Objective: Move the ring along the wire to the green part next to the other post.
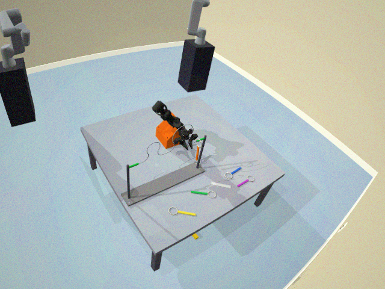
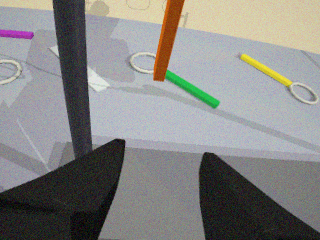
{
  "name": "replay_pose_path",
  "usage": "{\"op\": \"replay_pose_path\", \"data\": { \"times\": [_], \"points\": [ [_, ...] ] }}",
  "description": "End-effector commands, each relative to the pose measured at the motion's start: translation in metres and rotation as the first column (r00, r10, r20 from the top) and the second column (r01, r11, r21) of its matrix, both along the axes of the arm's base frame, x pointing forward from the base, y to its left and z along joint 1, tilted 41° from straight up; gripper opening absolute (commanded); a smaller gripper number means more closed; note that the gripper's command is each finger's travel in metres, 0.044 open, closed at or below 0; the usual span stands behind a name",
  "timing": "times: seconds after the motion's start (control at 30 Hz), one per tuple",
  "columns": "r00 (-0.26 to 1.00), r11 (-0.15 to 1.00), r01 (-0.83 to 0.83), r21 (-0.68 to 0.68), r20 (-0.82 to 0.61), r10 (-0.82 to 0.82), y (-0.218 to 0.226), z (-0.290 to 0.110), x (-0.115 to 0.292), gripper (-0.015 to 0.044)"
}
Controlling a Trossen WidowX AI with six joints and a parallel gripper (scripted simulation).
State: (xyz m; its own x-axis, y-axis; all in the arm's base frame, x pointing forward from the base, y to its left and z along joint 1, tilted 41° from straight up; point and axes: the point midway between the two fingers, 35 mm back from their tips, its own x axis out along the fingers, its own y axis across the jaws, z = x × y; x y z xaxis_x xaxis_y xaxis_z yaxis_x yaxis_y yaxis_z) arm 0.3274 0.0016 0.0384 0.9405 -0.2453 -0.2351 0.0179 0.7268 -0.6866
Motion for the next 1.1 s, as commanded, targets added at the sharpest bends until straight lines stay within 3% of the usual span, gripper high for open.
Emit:
{"op": "replay_pose_path", "data": {
  "times": [0.0, 0.03, 0.4, 1.07],
  "points": [
    [1.000, 1.000, 0.006, 0.002, 0.002, -0.006, -0.001, 0.000, -0.001, 0.0160],
    [1.000, 1.000, 0.006, 0.002, 0.002, -0.006, -0.001, 0.000, -0.001, 0.0160],
    [0.996, 0.999, -0.018, -0.042, -0.086, 0.014, 0.010, 0.011, -0.043, 0.0440],
    [0.996, 0.998, -0.017, -0.056, -0.092, 0.012, 0.010, 0.012, -0.053, 0.0440]
  ]
}}
